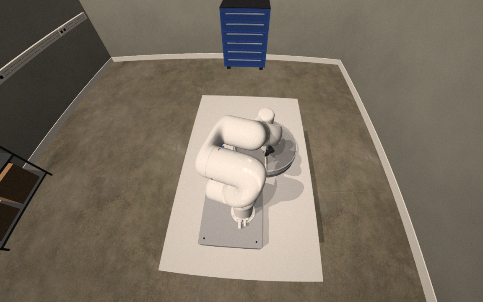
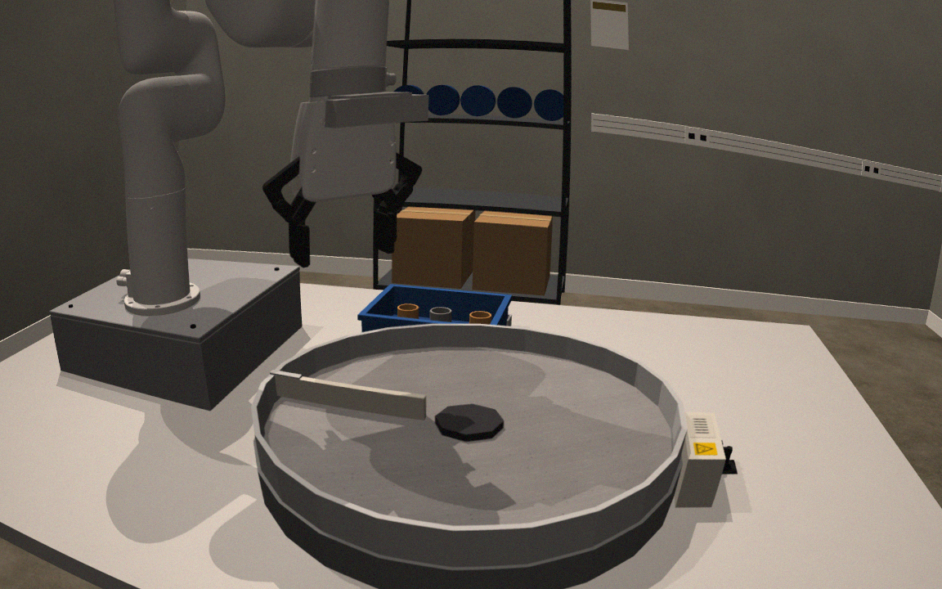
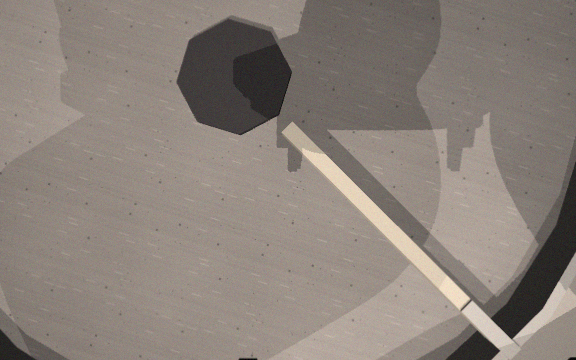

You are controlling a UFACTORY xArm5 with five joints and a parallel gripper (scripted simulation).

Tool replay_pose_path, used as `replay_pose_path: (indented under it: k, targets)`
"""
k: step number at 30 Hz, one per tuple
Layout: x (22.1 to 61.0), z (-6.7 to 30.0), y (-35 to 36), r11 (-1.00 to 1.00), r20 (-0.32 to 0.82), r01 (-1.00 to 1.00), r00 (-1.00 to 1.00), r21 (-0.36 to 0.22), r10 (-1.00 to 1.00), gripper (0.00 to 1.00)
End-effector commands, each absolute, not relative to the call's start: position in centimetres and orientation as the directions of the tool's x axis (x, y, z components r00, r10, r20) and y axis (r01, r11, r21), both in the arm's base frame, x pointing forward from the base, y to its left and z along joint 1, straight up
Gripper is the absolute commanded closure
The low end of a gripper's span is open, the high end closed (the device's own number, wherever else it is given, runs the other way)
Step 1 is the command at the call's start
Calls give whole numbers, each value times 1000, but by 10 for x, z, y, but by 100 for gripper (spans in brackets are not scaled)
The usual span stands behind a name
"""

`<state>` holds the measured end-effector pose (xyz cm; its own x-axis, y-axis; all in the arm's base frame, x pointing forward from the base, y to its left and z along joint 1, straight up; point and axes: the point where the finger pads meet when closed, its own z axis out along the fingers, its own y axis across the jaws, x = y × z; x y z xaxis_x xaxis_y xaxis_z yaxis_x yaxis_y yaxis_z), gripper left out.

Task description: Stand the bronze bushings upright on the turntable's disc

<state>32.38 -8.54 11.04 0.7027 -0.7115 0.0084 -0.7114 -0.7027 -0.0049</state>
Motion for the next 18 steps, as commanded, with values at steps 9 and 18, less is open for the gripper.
replay_pose_path:
  k: [9,18]
  targets:
    - [326,110,-85,-701,1,-713,701,-1,-713,0]
    - [326,110,-85,-701,1,-713,701,-1,-713,87]
